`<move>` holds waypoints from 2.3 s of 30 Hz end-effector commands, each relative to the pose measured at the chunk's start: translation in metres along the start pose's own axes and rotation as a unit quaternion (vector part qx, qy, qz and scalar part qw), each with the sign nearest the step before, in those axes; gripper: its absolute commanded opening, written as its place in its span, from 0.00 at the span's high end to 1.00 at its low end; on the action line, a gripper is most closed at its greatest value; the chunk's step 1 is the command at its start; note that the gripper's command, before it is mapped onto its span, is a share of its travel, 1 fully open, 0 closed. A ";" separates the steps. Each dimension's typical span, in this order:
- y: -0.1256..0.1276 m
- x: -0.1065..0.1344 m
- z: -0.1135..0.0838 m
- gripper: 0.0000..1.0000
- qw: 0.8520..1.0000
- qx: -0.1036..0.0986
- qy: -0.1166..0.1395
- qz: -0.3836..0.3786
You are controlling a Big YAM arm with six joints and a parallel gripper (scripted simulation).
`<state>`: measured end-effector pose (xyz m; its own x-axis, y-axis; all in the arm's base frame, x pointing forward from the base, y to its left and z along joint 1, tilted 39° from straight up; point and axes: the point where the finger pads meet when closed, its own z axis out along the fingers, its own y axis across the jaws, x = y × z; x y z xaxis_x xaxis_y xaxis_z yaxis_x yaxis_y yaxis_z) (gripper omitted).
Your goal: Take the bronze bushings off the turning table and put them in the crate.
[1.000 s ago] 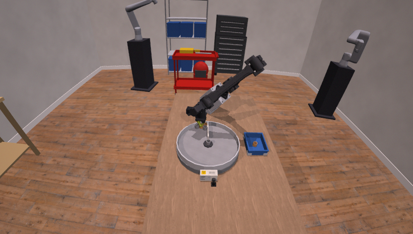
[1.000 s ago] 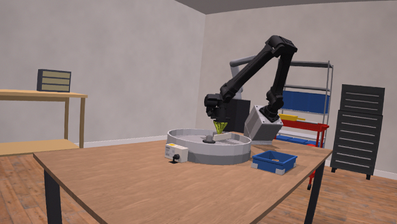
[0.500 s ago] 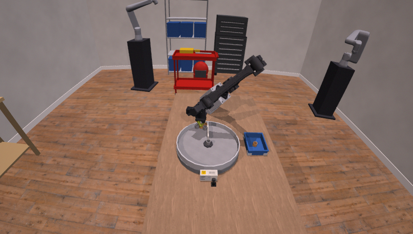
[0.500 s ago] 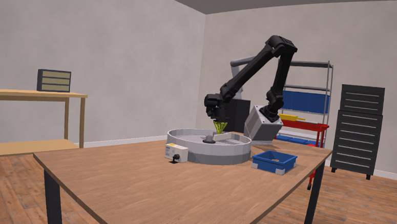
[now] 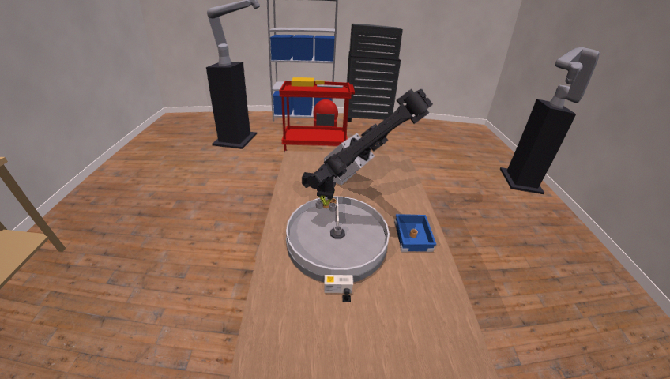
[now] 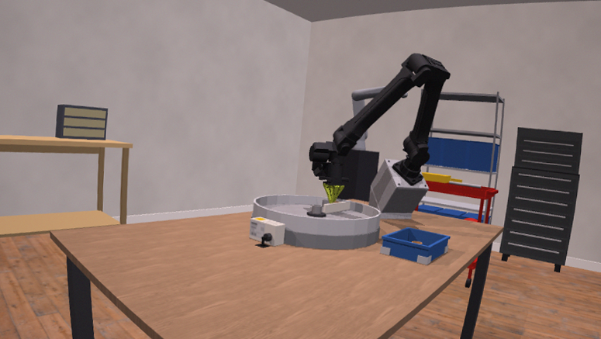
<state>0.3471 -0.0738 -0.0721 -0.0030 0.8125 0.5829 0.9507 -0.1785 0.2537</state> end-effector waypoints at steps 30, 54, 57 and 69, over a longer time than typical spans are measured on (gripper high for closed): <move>0.018 -0.008 -0.084 1.00 1.000 -0.021 -0.014 -0.010; 0.017 -0.005 -0.081 1.00 1.000 -0.020 -0.014 -0.011; 0.017 -0.005 -0.081 1.00 1.000 -0.020 -0.014 -0.011; 0.015 -0.002 -0.078 1.00 1.000 -0.016 -0.011 -0.011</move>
<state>0.3252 -0.1081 -0.0232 0.0005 0.8090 0.5878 0.9519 -0.1806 0.2477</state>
